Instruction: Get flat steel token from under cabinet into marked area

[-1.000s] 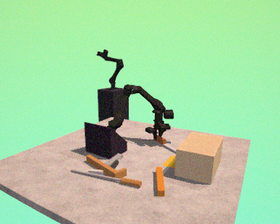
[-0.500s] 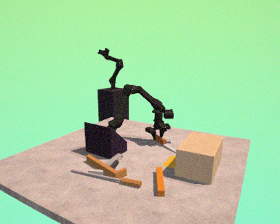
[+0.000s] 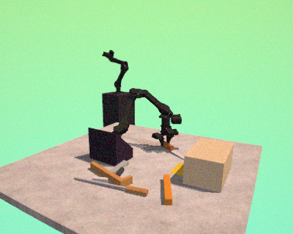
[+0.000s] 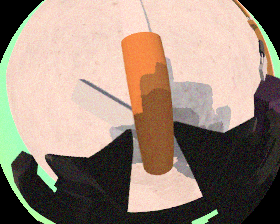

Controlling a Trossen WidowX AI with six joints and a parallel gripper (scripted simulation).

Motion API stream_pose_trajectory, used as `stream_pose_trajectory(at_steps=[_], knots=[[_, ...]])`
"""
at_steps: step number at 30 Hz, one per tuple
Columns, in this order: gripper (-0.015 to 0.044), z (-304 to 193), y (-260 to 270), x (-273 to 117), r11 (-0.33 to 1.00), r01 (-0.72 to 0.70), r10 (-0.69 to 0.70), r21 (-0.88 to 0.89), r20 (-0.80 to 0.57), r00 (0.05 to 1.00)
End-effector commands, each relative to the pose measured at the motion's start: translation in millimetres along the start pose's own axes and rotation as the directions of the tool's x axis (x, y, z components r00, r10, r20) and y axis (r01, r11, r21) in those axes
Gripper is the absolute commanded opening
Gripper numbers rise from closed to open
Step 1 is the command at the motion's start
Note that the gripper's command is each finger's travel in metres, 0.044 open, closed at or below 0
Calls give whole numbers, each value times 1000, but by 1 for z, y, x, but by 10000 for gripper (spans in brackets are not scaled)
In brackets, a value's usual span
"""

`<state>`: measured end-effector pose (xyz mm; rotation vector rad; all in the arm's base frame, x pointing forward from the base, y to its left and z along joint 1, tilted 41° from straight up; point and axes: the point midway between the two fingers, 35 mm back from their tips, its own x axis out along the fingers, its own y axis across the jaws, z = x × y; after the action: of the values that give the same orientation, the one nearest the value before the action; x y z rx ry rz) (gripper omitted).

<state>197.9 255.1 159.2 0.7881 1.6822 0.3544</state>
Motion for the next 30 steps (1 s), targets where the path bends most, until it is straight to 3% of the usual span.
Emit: stream_pose_trajectory(at_steps=[1,8,12,30], knots=[[132,0,0,0,1000,0,0,-1,-1,1000],[85,0,0,0,1000,0,0,-1,-1,1000],[0,0,0,0,1000,0,0,-1,-1,1000],[0,0,-1,5,1000,1,-1,3,3,1000]])
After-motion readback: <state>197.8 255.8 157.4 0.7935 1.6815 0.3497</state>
